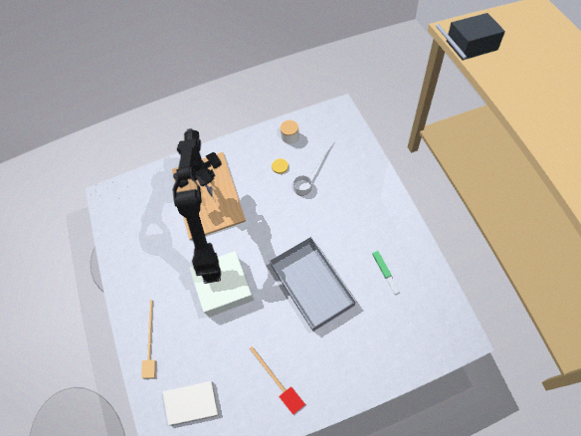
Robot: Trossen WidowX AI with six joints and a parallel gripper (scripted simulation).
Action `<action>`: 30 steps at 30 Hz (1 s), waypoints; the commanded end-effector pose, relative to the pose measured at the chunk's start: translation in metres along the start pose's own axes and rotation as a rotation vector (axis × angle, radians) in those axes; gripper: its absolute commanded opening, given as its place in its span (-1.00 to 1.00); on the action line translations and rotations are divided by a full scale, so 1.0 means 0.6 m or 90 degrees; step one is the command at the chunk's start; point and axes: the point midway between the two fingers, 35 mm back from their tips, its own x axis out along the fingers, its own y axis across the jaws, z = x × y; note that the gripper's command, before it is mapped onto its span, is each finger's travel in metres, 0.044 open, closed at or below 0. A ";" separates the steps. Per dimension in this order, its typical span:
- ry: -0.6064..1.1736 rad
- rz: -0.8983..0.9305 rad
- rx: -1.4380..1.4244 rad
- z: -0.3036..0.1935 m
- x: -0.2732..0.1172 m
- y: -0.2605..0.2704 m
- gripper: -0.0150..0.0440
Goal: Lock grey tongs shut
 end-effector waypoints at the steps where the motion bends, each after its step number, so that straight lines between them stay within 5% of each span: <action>1: 0.049 -0.001 0.005 -0.005 -0.009 0.002 -1.00; 30: 0.360 -0.010 0.004 0.013 -0.021 0.008 -1.00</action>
